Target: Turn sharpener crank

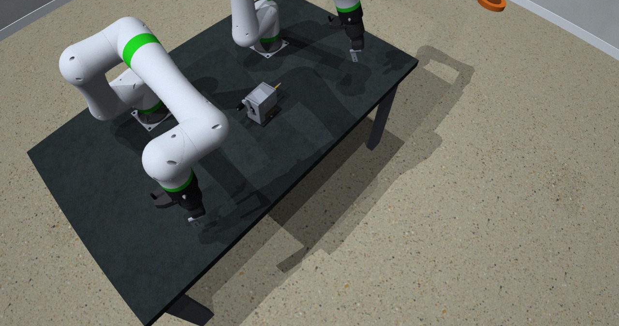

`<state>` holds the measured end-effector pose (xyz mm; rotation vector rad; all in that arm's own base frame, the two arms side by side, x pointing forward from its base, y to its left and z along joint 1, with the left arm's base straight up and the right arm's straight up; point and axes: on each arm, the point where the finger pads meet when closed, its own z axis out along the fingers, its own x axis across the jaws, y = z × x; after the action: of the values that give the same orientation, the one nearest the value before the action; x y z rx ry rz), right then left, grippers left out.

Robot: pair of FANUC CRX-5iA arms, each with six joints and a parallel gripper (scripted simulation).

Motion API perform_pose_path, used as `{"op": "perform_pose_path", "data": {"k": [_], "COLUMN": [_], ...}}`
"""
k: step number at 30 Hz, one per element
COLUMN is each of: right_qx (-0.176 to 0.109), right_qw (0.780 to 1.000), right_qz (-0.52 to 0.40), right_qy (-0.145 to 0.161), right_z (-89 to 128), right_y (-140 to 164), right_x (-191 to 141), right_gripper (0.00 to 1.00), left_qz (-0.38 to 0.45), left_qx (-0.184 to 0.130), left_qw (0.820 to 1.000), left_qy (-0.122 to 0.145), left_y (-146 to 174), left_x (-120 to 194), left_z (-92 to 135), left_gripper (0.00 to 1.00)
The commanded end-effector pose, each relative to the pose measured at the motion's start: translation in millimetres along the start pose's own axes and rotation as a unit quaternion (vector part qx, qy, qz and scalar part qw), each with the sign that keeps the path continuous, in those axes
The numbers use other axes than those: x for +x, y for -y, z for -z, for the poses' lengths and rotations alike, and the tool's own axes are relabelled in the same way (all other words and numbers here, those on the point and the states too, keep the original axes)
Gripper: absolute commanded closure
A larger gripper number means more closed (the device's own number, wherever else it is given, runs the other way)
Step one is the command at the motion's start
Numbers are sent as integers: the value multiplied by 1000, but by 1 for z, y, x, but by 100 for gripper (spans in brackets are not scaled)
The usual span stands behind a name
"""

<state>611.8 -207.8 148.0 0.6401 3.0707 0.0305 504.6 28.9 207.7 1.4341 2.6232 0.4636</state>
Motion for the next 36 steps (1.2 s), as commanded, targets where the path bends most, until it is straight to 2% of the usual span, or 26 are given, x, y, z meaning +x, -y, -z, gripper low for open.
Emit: {"op": "perform_pose_path", "data": {"k": [1, 17, 19, 34, 36], "right_qx": [0, 0, 0, 0, 0], "right_qw": [1000, 1000, 1000, 1000, 1000], "right_qz": [0, 0, 0, 0, 0], "right_qy": [2, 2, 2, 2, 2], "right_z": [2, 2, 2, 2, 2], "right_y": [0, 0, 0, 0, 0], "right_x": [-1, -1, -1, -1, -1], "right_gripper": [0, 0, 0, 0, 0], "left_qz": [15, 75, 75, 133, 133], "left_qx": [6, 31, 31, 57, 57], "left_qw": [1000, 996, 996, 988, 988], "left_qy": [-7, -33, -33, -52, -52], "left_y": [-12, -44, -44, -58, -58], "left_x": [22, 112, 112, 204, 204], "left_z": [-2, -7, -7, -7, -7], "left_gripper": [0, 0, 0, 0, 0]}}
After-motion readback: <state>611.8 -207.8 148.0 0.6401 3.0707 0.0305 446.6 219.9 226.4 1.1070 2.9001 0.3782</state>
